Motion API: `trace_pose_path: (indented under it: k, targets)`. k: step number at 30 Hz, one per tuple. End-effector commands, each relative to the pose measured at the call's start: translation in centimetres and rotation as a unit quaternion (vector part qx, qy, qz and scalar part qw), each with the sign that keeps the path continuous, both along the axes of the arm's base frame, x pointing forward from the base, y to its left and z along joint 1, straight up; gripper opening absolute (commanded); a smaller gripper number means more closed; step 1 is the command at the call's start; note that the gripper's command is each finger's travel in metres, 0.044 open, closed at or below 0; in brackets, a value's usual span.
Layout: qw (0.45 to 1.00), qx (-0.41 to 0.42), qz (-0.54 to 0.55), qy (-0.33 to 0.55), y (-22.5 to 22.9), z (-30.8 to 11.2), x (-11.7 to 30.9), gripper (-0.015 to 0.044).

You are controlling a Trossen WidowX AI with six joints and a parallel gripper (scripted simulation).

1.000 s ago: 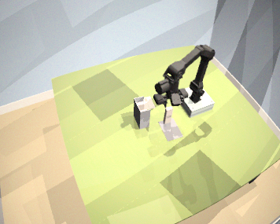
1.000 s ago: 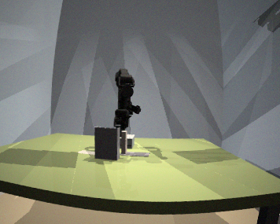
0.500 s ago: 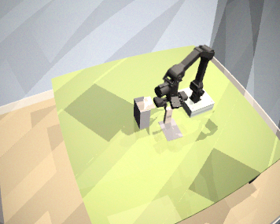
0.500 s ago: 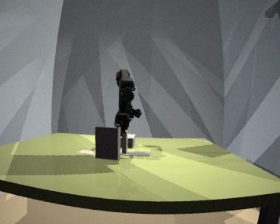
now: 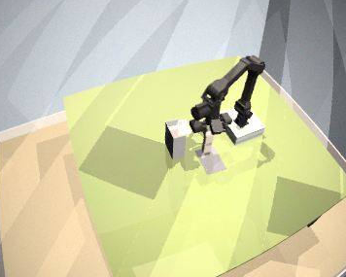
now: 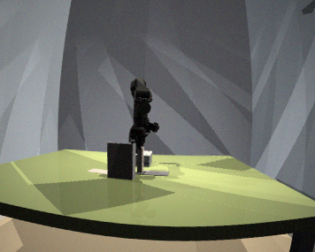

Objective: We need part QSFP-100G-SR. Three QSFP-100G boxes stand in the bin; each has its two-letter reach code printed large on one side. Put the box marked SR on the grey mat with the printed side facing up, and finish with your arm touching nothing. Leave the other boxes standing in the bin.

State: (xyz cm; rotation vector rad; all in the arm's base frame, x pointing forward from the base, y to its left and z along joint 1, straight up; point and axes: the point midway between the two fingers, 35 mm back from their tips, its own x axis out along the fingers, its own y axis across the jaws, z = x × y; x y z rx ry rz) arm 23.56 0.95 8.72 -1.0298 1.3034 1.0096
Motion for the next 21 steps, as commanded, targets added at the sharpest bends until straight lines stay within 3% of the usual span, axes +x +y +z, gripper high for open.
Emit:
trace_pose_path:
  k: [1, 21]
  targets:
    - [1.000, 0.000, 0.000, 0.000, 0.0, 0.0, 0.0, 0.0153]
    - [1.000, 0.000, 0.000, 0.000, 0.6, 1.3, 0.3, 0.0153]
